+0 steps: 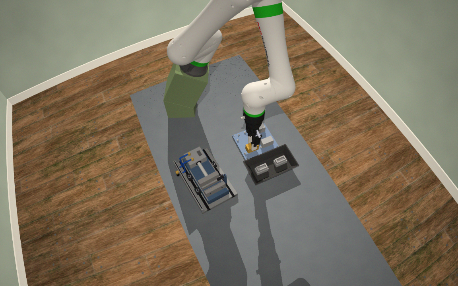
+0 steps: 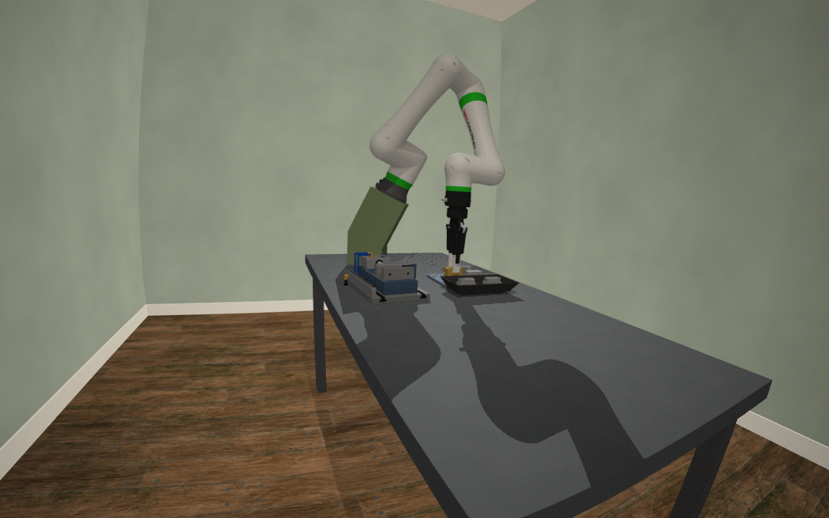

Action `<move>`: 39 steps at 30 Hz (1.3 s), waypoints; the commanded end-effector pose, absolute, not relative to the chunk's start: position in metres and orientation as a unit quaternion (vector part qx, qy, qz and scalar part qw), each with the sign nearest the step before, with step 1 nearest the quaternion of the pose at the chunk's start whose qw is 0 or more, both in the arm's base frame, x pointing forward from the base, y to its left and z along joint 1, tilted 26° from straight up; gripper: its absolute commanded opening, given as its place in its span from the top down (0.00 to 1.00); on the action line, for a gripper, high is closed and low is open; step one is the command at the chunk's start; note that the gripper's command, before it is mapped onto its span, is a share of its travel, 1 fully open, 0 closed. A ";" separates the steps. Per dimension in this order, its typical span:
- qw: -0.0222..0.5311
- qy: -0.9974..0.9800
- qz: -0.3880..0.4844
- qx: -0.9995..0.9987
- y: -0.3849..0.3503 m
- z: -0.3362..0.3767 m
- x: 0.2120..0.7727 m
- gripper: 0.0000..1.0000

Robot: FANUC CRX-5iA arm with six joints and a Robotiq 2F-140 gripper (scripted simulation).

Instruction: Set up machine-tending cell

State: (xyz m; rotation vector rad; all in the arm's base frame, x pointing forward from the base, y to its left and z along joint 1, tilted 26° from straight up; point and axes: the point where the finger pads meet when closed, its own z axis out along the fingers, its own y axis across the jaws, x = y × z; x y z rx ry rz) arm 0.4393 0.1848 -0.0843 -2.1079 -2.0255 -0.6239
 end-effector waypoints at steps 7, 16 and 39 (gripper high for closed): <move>0.076 -0.676 -0.208 -0.703 0.185 -0.084 0.439 1.00; 0.076 -0.676 -0.208 -0.703 0.185 -0.085 0.440 1.00; 0.076 -0.676 -0.208 -0.703 0.189 -0.094 0.442 1.00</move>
